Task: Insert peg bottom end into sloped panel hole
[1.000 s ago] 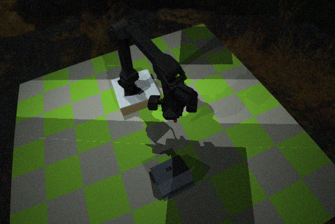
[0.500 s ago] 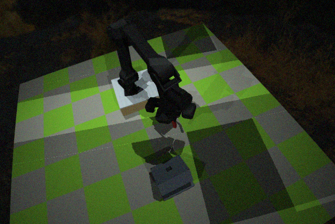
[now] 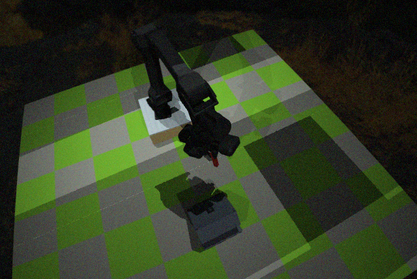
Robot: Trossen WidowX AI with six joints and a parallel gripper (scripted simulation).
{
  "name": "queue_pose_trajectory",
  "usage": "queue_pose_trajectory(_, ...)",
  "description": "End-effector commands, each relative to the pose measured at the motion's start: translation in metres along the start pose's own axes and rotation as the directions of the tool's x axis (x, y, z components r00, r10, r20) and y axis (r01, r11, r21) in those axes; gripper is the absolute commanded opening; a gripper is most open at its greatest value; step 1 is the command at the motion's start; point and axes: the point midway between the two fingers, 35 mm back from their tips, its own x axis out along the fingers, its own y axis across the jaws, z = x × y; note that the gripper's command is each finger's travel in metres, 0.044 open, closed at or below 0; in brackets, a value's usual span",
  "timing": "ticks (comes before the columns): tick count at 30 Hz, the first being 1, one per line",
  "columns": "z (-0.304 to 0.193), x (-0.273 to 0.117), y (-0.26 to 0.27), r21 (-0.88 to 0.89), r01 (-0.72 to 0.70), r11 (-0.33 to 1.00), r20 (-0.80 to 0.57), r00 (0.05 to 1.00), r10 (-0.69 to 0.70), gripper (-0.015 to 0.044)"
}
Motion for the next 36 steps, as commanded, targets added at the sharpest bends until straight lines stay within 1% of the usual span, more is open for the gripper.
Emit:
queue_pose_trajectory(1, 0.009, -0.003, 0.002, 0.062, -0.034, 0.997, 0.017, 0.999, 0.033, 0.0)
queue_pose_trajectory(18, 0.041, -0.01, 0.005, 0.264, -0.14, 0.954, 0.089, 0.989, 0.12, 0.0)
queue_pose_trajectory(36, 0.076, -0.02, 0.004, 0.451, -0.261, 0.854, 0.179, 0.963, 0.2, 0.0)
